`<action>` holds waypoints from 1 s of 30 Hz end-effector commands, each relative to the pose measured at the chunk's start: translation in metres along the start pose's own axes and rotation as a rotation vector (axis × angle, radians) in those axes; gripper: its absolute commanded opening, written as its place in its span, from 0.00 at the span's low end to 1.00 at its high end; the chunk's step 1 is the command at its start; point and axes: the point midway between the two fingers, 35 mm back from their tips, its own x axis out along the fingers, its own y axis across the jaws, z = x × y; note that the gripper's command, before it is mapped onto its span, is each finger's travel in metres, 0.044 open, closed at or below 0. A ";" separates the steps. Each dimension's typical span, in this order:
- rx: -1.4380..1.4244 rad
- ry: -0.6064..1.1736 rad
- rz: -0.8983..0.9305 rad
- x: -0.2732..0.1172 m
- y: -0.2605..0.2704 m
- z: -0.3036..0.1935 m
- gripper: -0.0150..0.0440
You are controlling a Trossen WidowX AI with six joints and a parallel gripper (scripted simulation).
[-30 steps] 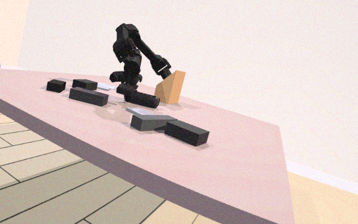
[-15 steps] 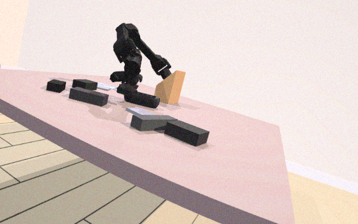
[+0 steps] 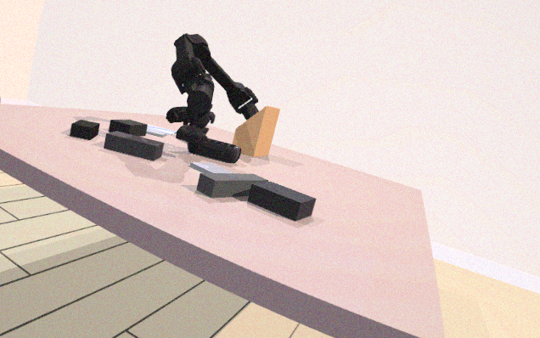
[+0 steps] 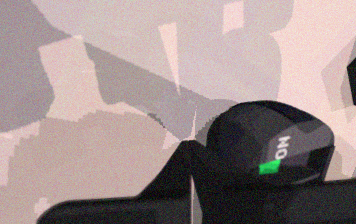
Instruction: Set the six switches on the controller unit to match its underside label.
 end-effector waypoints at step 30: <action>0.044 0.014 -0.007 -0.051 -0.010 0.005 0.25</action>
